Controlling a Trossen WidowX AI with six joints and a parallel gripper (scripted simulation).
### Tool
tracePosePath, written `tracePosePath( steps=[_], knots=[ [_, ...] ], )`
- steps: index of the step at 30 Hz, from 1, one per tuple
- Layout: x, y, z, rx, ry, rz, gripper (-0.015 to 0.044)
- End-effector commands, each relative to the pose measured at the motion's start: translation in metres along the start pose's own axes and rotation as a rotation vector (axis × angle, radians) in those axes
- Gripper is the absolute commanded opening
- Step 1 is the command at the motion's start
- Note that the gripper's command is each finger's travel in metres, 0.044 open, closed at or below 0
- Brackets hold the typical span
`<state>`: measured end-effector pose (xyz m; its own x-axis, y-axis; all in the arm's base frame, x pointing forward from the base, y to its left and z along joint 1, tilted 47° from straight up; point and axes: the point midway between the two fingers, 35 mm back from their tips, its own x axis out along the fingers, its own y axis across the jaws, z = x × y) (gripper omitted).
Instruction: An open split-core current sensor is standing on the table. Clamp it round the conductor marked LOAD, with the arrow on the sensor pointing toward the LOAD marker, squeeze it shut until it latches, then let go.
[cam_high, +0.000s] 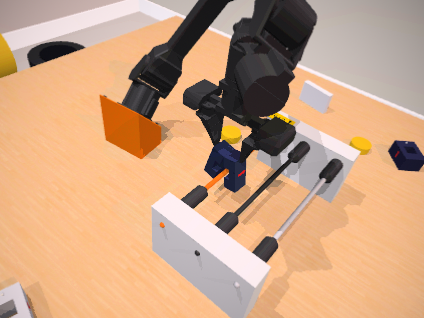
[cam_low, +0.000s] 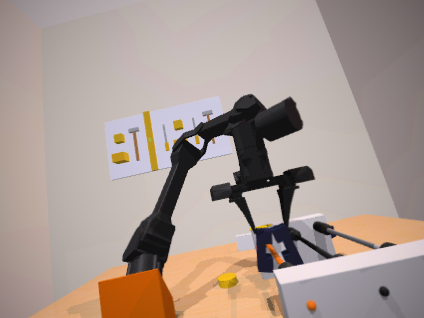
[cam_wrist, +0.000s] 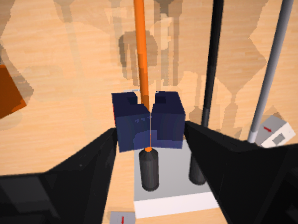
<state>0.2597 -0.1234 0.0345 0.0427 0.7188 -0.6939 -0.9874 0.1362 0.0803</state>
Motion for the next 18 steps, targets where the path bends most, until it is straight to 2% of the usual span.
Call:
tracePosePath(
  steps=[1,10,18],
  knots=[
    [0.005,0.000,0.000,0.003,-0.001,-0.006,0.0000],
    [0.020,0.001,0.000,0.003,-0.002,-0.005,0.0000],
    [0.016,0.001,0.001,0.000,-0.001,0.000,0.0000]
  ],
)
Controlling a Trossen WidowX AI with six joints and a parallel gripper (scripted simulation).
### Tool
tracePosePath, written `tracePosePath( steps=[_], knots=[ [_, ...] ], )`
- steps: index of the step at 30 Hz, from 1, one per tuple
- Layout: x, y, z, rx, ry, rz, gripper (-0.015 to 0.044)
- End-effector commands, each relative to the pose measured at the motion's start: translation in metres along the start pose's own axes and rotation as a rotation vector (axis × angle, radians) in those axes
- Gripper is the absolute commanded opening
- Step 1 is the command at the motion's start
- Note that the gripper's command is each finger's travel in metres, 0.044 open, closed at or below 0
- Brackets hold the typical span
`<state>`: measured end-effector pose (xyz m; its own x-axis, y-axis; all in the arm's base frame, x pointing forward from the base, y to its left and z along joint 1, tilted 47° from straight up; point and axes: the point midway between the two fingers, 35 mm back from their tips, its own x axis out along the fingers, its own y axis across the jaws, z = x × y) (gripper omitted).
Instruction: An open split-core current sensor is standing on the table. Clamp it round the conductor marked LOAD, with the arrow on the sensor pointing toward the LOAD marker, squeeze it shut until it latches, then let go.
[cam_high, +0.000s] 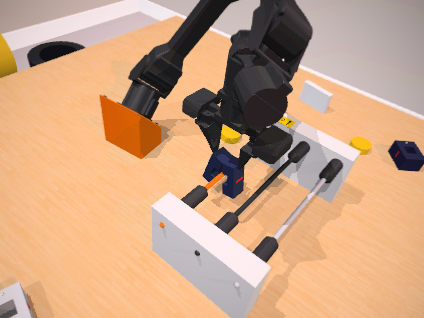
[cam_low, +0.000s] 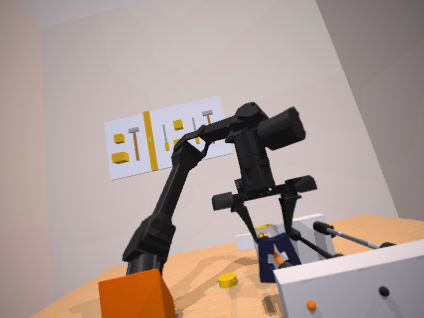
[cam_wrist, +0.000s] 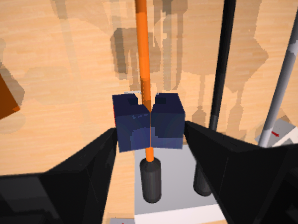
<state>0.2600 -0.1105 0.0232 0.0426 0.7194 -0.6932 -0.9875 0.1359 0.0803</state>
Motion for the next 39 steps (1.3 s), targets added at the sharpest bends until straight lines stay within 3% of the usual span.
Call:
tracePosePath(
  steps=[1,37,39],
  knots=[
    [-0.0007,0.0002,-0.0002,0.000,0.000,0.000,0.0000],
    [-0.0007,0.0002,-0.0002,0.000,0.000,0.000,0.0000],
    [-0.0007,0.0002,-0.0002,0.000,0.000,0.000,0.0053]
  ],
)
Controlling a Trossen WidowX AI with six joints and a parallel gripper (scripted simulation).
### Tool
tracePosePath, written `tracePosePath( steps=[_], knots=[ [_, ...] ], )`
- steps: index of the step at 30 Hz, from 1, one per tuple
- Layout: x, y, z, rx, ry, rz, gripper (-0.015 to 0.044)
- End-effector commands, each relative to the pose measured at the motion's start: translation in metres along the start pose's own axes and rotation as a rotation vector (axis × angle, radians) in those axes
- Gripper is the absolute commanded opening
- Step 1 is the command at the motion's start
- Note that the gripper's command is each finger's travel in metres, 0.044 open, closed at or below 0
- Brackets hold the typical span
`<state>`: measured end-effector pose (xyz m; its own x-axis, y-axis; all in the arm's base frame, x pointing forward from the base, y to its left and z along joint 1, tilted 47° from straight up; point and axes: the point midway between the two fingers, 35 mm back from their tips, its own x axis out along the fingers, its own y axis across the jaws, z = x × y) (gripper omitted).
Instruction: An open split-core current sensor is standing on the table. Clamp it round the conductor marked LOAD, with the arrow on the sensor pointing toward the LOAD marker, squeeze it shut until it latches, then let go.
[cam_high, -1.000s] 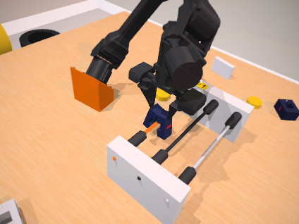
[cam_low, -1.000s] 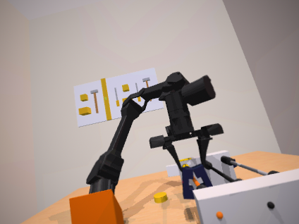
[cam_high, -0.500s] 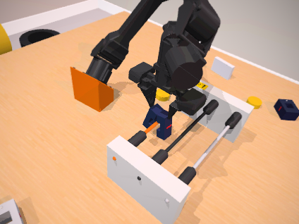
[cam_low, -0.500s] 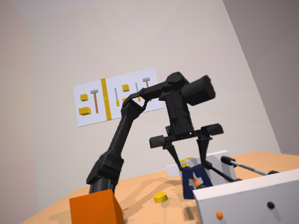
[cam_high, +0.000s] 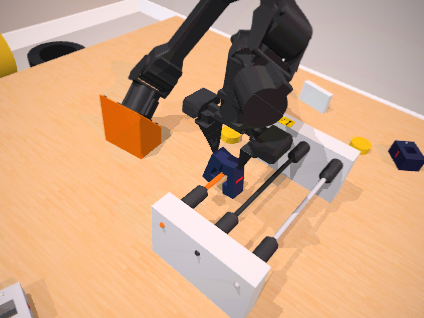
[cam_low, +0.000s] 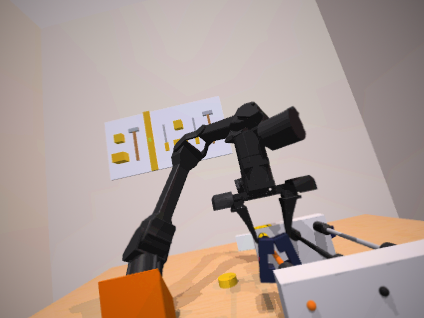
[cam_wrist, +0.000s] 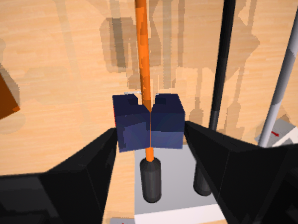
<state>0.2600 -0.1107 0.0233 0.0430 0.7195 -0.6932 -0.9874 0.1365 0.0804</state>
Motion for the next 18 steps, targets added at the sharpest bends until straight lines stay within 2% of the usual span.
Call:
tracePosePath(
  steps=[1,14,15,18],
  knots=[
    [-0.0005,0.0002,-0.0002,-0.001,0.000,0.000,0.0079],
    [-0.0005,0.0002,-0.0002,-0.001,0.000,0.000,0.0420],
    [-0.0005,0.0002,-0.0002,-0.001,0.000,0.000,0.0440],
    [-0.0005,0.0002,-0.0002,-0.001,0.000,0.000,0.0440]
  ],
)
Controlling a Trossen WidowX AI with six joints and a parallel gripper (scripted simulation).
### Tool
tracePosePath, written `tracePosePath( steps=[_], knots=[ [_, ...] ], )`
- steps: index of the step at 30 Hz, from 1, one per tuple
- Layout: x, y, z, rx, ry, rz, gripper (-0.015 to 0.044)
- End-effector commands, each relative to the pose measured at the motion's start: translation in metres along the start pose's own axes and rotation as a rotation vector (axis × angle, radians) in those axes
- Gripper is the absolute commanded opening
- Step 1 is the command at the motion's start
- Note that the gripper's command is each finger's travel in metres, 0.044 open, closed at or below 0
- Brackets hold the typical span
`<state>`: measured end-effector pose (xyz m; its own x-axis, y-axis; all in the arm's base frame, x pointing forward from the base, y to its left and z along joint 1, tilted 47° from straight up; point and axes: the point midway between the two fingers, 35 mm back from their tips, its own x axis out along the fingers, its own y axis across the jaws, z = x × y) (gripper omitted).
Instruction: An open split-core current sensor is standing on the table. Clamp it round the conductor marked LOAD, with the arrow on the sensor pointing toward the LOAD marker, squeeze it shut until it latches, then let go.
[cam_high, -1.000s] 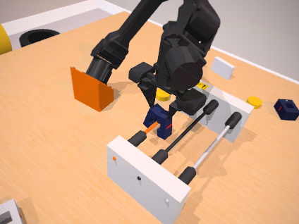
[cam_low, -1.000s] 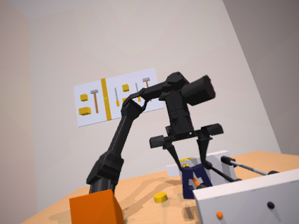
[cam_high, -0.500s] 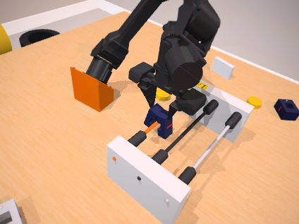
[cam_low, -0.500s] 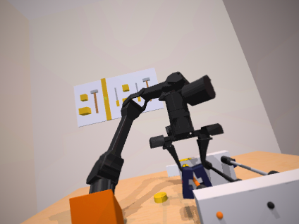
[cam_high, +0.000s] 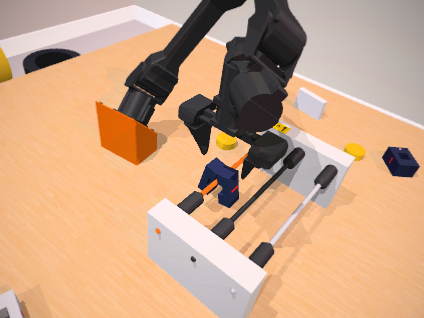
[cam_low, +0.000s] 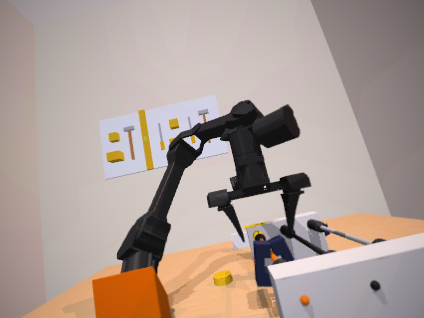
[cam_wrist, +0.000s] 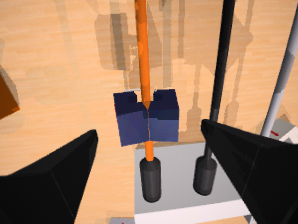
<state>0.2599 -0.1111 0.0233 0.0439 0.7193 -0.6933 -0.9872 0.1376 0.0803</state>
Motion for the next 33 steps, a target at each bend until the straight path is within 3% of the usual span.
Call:
tracePosePath(
  steps=[1,5,9,33],
  knots=[
    [0.000,0.000,0.000,-0.001,0.000,0.001,0.0440],
    [0.002,0.000,0.000,-0.001,0.000,0.000,0.0440],
    [0.038,0.001,-0.002,0.001,-0.002,-0.019,0.0440],
    [0.070,0.000,-0.002,0.001,-0.003,-0.020,0.0440]
  ],
)
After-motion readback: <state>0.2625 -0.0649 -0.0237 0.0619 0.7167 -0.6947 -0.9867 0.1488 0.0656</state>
